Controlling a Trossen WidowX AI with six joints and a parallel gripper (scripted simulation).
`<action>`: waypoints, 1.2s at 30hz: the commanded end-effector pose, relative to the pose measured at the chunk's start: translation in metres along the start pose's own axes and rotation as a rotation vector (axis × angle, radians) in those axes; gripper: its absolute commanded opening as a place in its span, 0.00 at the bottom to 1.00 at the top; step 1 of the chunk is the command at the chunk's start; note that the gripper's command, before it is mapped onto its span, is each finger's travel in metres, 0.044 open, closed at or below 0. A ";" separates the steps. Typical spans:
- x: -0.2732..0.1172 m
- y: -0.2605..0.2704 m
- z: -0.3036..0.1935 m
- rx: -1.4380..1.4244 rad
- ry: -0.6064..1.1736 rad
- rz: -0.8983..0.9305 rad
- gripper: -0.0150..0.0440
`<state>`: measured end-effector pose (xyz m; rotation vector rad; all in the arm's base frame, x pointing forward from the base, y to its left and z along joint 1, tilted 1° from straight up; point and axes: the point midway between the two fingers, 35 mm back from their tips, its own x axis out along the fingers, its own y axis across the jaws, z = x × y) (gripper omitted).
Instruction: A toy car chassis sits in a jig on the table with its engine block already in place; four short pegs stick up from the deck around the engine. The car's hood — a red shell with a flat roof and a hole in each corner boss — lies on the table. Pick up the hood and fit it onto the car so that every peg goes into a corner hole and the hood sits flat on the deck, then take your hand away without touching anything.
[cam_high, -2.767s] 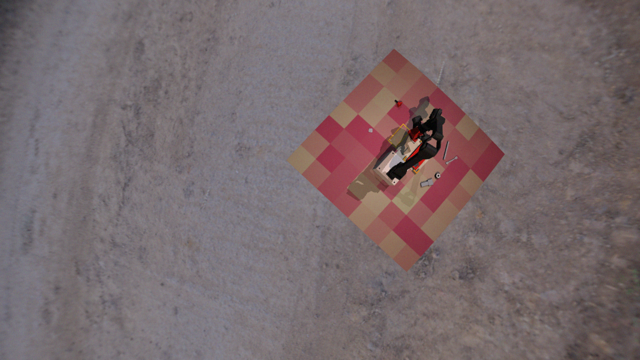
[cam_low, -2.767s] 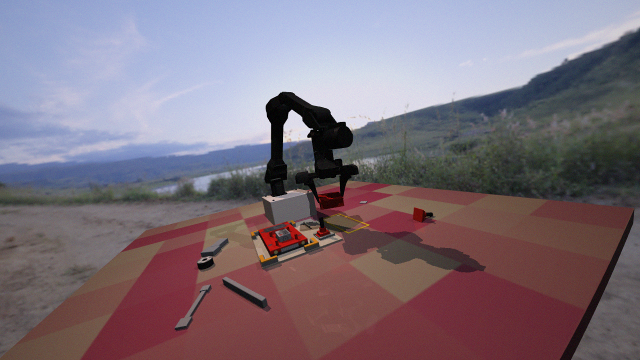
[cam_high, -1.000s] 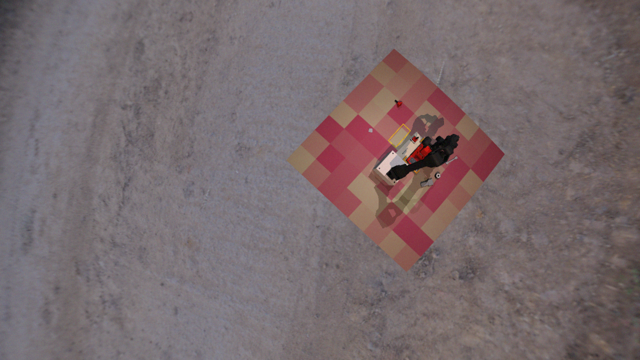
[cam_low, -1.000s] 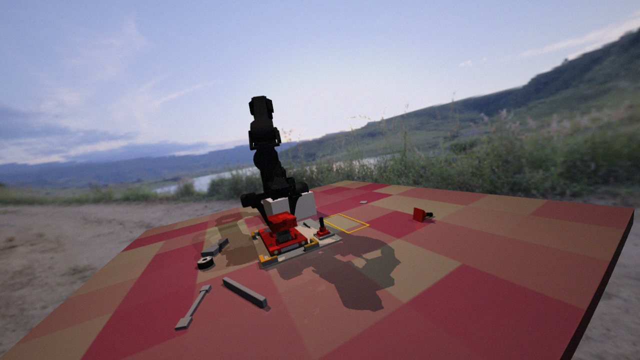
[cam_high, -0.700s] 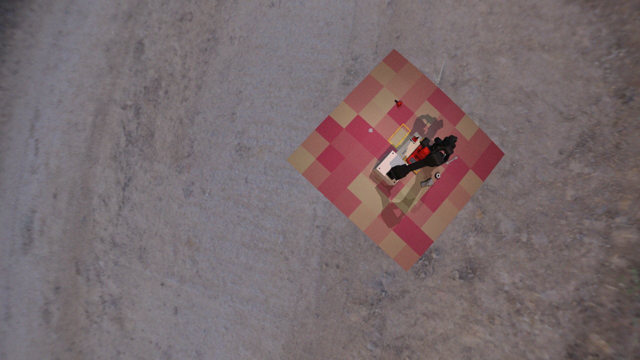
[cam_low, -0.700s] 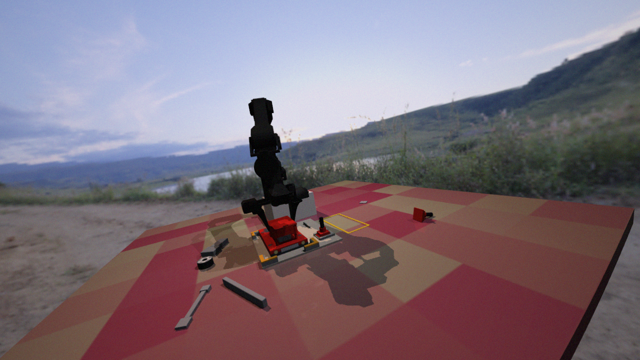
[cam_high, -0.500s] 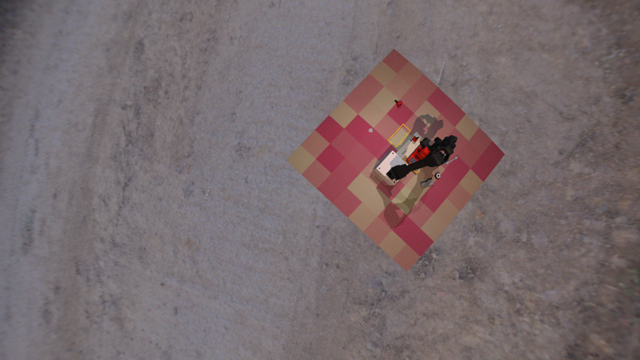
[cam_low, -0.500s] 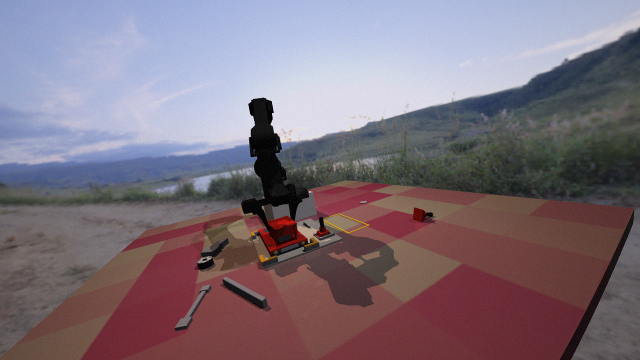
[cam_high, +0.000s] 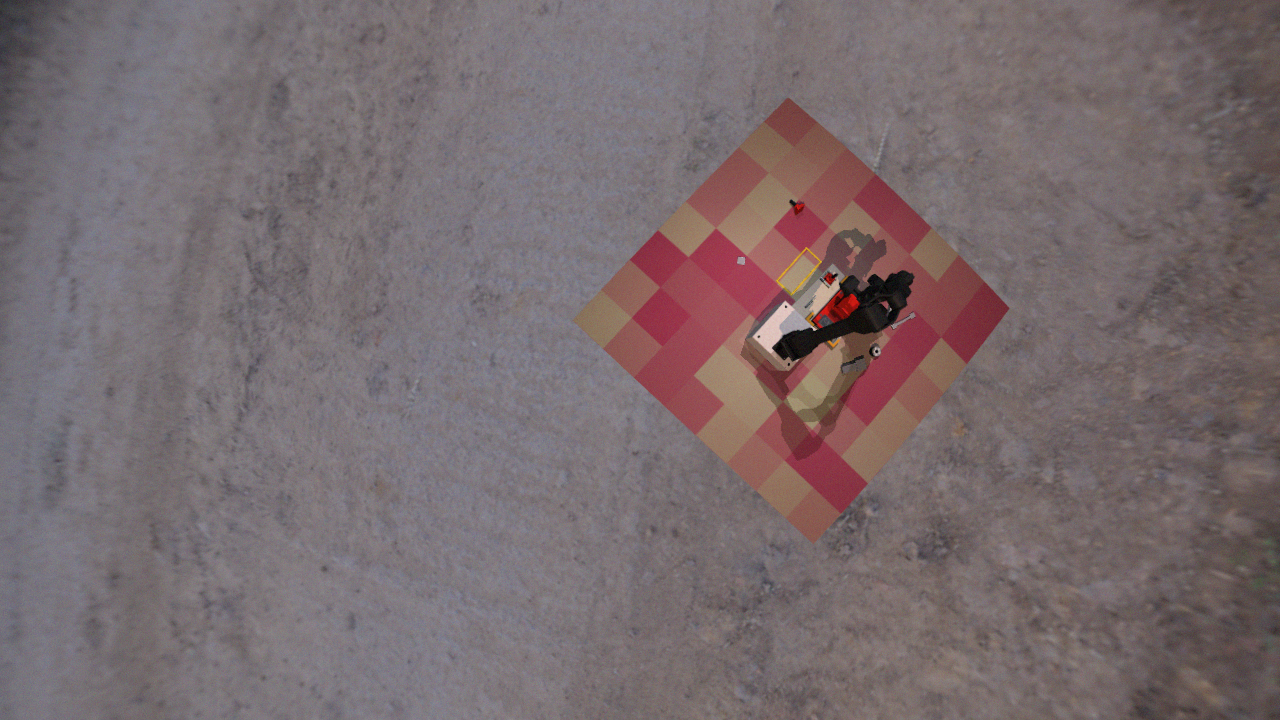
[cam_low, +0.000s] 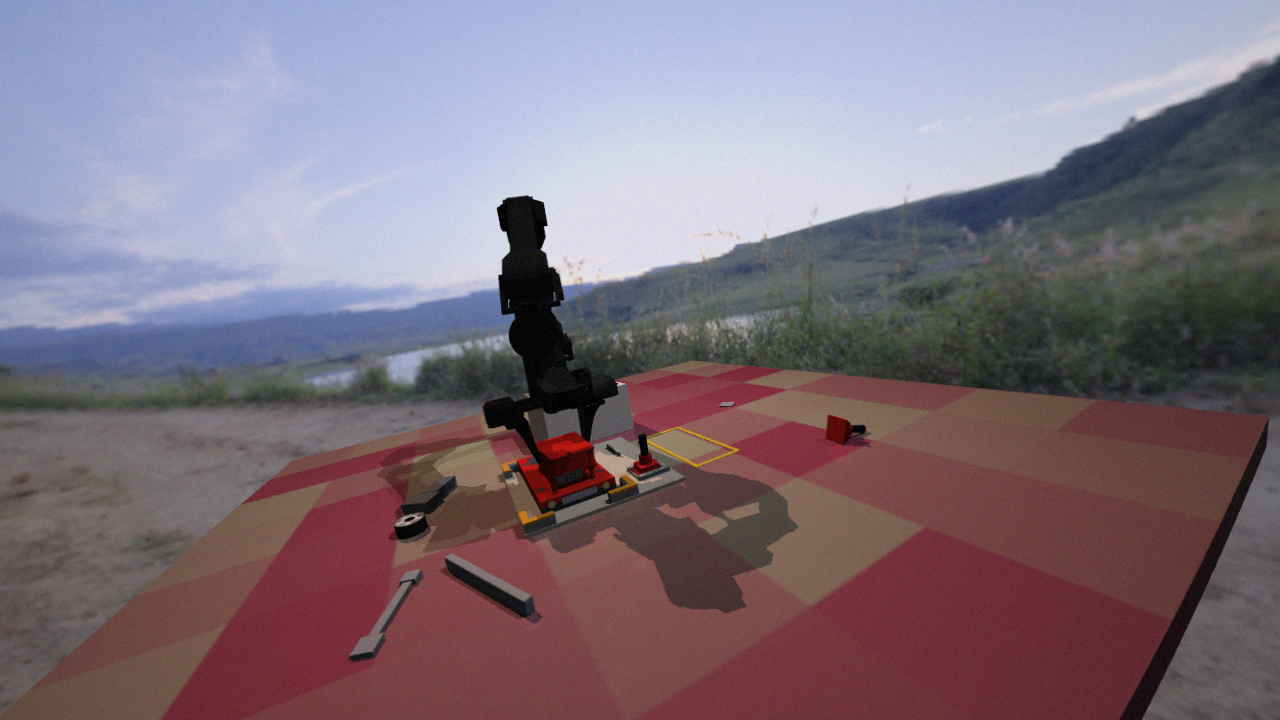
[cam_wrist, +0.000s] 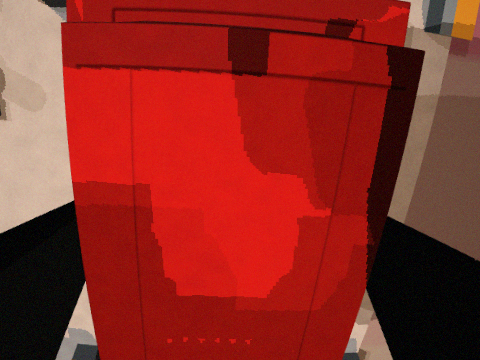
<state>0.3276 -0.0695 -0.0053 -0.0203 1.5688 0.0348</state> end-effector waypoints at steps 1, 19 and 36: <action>-0.001 0.000 0.001 -0.002 -0.004 -0.004 0.25; 0.005 0.000 0.001 -0.002 -0.004 -0.004 0.25; 0.013 -0.001 0.001 -0.002 -0.004 -0.004 0.25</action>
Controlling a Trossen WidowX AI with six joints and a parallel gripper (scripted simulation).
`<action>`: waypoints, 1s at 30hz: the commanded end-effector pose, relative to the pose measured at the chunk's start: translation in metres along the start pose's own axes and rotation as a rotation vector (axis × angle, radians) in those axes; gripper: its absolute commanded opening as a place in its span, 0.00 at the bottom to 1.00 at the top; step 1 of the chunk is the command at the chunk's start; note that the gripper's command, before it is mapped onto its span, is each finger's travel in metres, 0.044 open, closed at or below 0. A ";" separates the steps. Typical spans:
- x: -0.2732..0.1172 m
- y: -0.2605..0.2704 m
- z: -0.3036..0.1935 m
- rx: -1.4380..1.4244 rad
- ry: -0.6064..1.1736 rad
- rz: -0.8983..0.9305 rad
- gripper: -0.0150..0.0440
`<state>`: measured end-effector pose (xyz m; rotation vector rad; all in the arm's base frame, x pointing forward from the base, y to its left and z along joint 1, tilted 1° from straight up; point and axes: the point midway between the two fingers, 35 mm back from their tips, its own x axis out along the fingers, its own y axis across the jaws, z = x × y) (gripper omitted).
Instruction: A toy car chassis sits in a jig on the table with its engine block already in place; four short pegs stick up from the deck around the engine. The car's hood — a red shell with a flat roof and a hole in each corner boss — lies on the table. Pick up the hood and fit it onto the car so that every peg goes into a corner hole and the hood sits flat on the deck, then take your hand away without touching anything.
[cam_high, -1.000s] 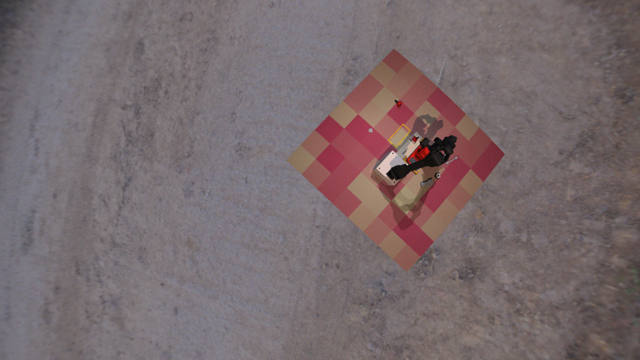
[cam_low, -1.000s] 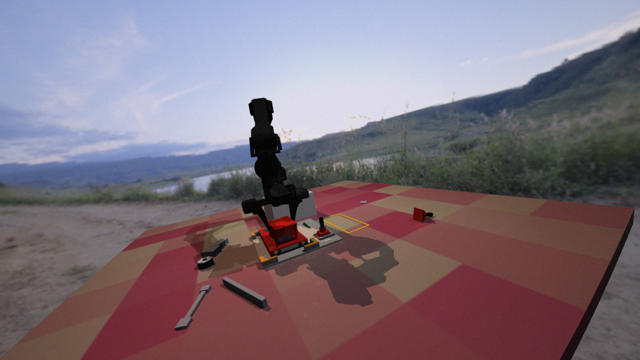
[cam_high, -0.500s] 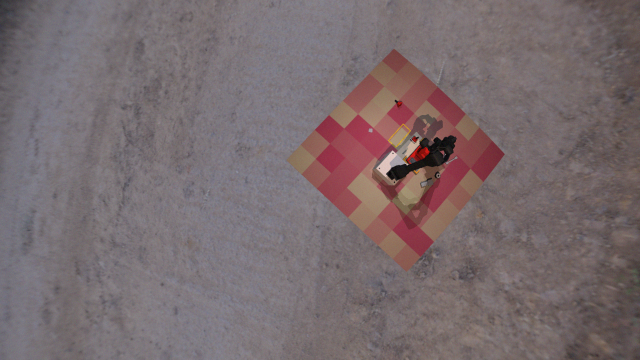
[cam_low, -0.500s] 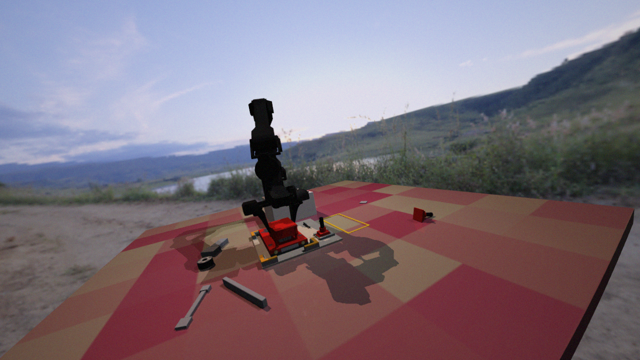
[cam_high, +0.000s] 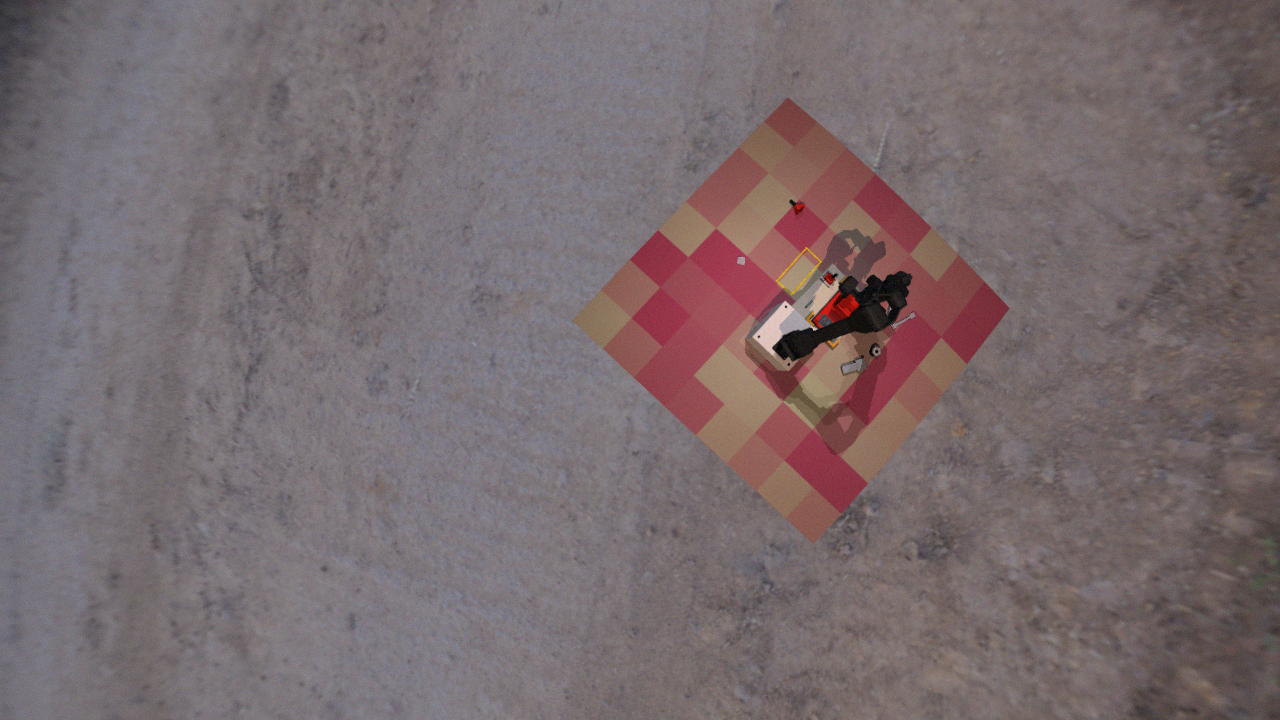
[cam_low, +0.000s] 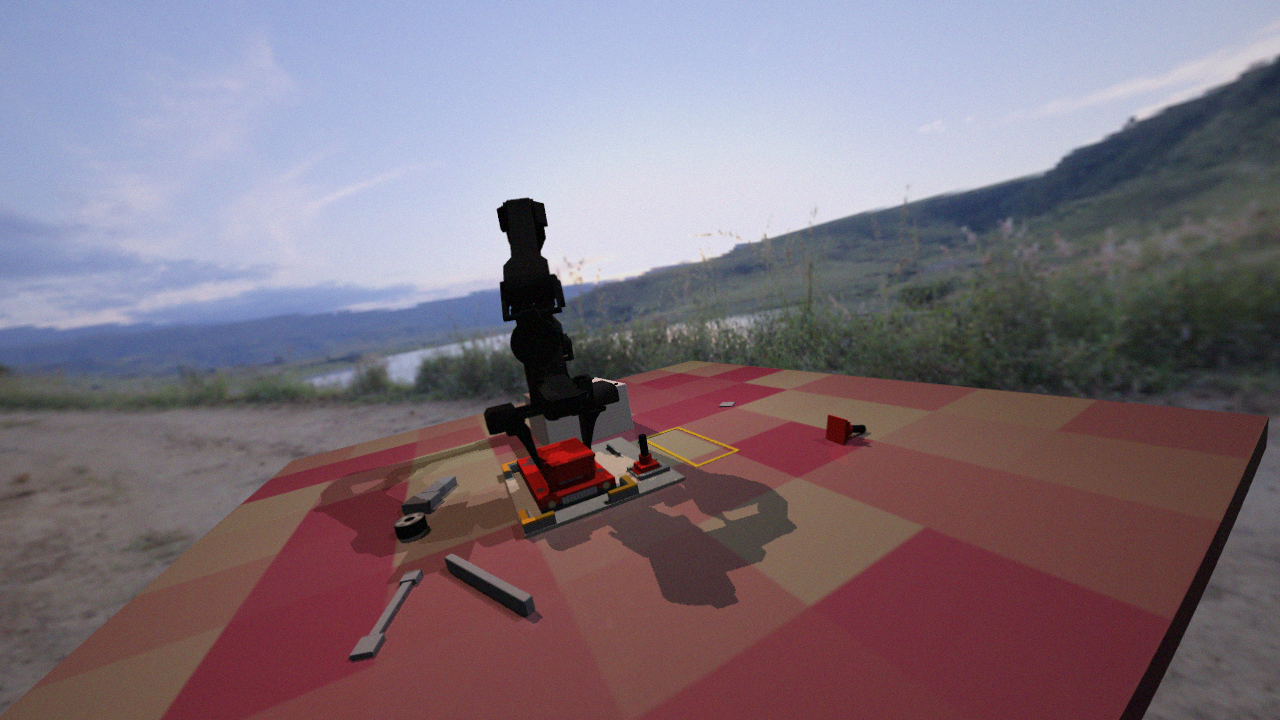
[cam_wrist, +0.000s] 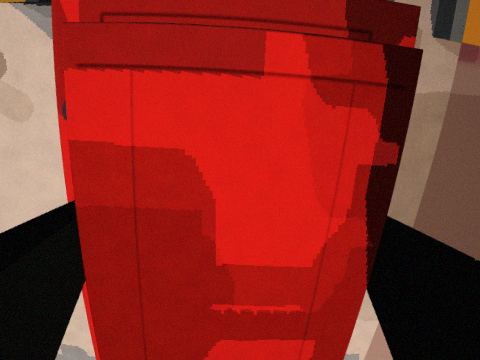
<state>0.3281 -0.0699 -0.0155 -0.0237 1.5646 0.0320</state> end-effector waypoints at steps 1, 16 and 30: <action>0.003 0.000 0.000 -0.002 0.000 0.000 0.25; 0.009 0.000 0.000 -0.002 0.000 0.000 0.25; 0.009 0.000 0.000 0.000 0.001 -0.001 0.57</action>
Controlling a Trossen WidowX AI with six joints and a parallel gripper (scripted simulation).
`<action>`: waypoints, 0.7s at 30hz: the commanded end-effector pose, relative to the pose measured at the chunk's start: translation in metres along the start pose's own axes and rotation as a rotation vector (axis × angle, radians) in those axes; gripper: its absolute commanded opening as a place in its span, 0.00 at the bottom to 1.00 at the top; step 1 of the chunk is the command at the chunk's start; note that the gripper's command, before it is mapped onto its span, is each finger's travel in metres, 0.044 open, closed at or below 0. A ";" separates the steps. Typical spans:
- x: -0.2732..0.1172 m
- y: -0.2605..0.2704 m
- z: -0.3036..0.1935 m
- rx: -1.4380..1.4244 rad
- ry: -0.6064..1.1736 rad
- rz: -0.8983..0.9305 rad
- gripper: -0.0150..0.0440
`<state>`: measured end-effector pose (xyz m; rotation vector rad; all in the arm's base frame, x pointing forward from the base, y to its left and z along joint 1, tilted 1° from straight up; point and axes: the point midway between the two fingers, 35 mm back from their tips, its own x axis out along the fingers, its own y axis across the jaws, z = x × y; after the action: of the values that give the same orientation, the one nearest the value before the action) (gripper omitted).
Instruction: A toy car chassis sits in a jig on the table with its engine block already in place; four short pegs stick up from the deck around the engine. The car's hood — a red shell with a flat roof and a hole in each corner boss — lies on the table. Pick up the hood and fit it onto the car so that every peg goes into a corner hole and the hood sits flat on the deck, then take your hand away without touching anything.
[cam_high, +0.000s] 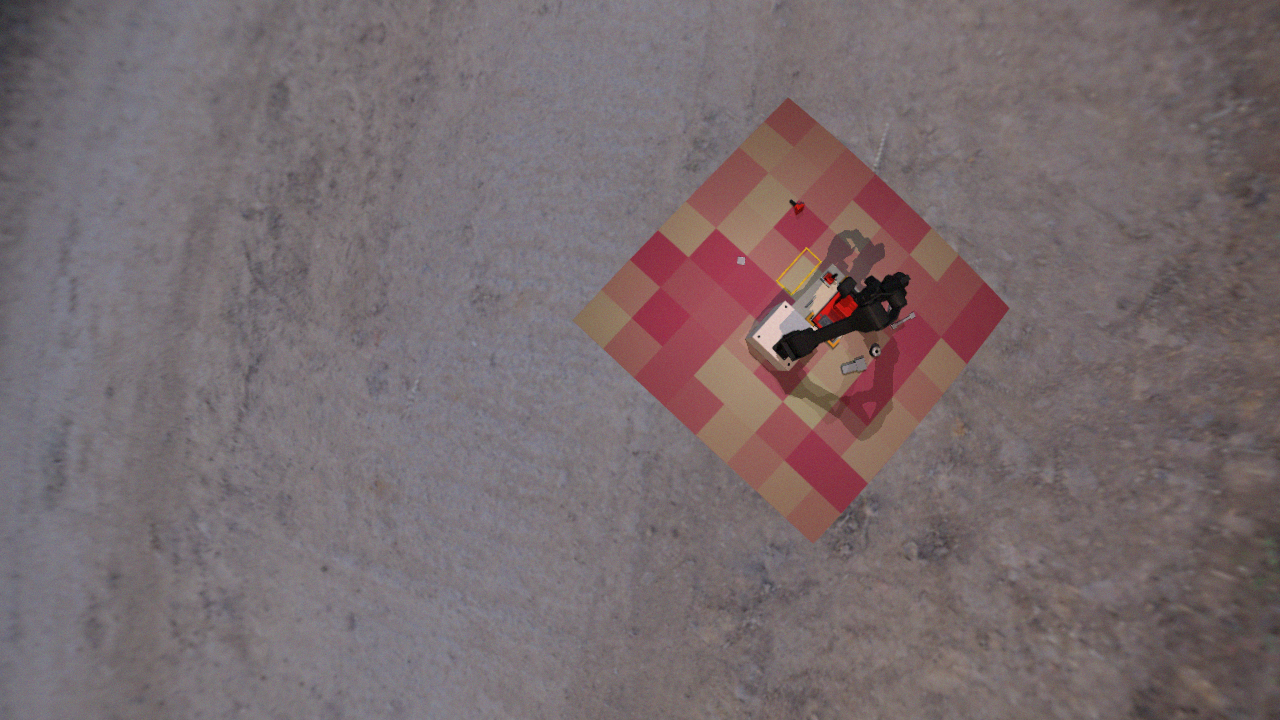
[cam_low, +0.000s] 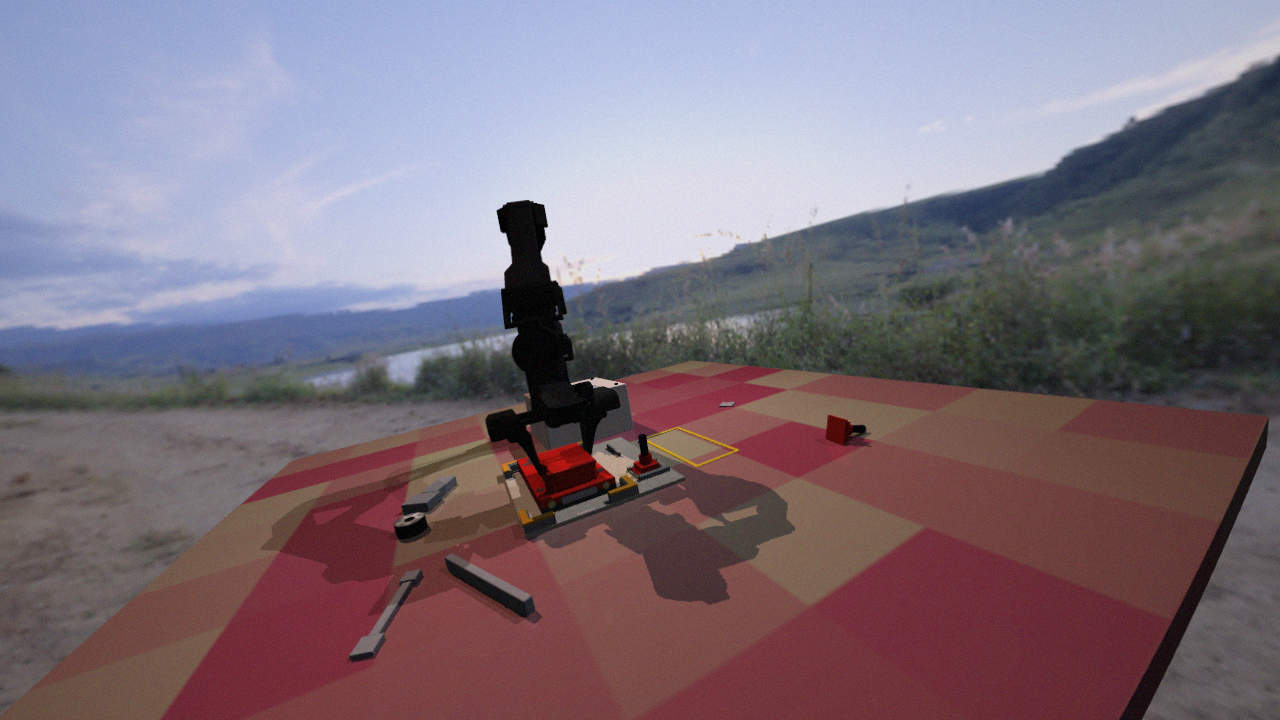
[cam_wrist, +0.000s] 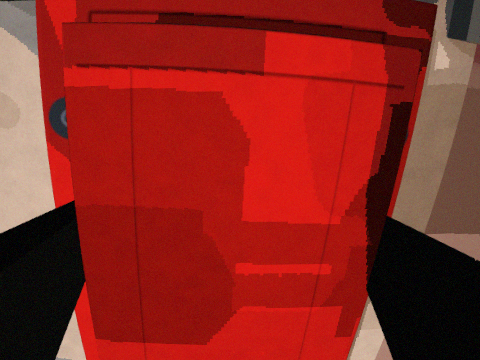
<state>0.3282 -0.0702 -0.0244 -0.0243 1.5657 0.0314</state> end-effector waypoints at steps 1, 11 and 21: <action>0.000 0.000 0.000 0.000 0.000 0.000 0.61; 0.000 0.000 0.000 0.000 0.000 0.000 1.00; -0.071 0.000 0.000 0.000 -0.002 0.001 1.00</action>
<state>0.3270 -0.0703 0.0205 -0.0199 1.5833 0.0342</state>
